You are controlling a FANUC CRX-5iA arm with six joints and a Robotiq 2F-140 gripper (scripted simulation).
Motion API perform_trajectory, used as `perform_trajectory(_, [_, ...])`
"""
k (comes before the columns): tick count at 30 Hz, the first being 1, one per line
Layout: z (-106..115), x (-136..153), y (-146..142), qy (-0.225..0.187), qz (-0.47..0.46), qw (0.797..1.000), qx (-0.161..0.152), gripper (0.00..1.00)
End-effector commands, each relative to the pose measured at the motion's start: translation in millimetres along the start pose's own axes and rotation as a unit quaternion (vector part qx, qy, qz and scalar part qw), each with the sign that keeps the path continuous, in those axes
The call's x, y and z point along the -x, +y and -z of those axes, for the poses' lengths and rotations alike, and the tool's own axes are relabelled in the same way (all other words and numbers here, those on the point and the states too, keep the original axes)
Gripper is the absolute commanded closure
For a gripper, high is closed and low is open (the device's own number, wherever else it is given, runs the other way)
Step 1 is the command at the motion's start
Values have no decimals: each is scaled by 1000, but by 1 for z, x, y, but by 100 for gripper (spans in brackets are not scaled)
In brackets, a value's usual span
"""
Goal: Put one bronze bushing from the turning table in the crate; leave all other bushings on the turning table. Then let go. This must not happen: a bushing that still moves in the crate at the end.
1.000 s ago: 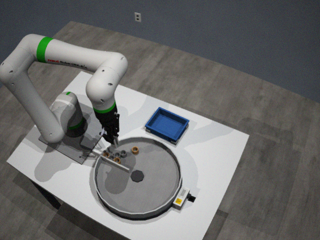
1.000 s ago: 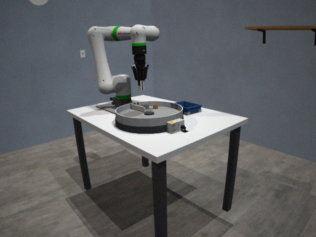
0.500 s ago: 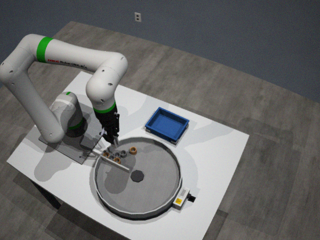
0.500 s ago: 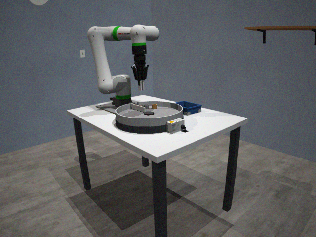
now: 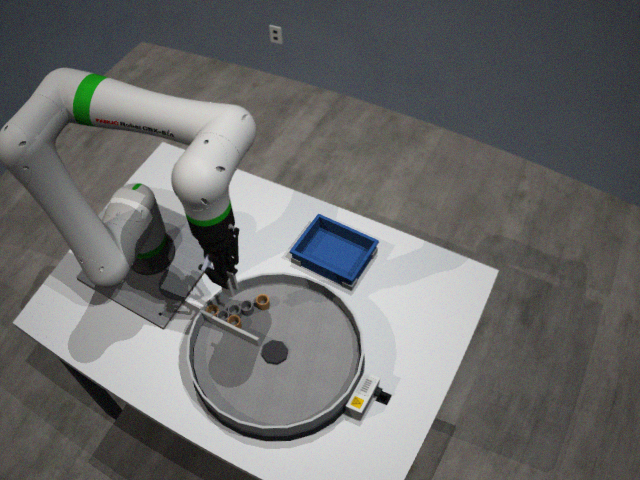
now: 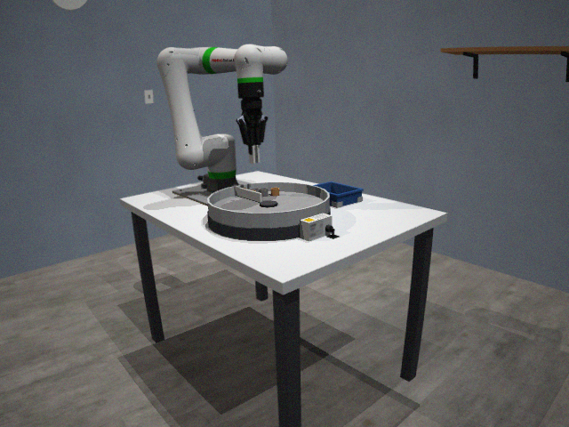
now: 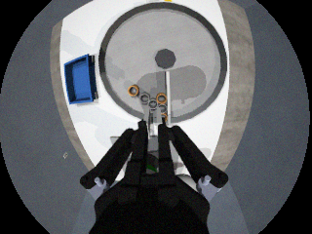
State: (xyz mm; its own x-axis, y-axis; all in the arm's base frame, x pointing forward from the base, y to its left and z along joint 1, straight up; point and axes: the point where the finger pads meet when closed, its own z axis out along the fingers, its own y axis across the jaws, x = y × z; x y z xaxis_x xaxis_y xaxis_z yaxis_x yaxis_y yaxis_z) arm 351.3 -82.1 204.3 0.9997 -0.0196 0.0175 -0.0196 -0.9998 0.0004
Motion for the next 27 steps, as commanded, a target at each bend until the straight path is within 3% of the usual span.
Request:
perform_trajectory(1, [0, 0, 0, 0, 0, 1000, 0, 91])
perform_trajectory(27, [0, 0, 0, 0, 0, 1000, 0, 91])
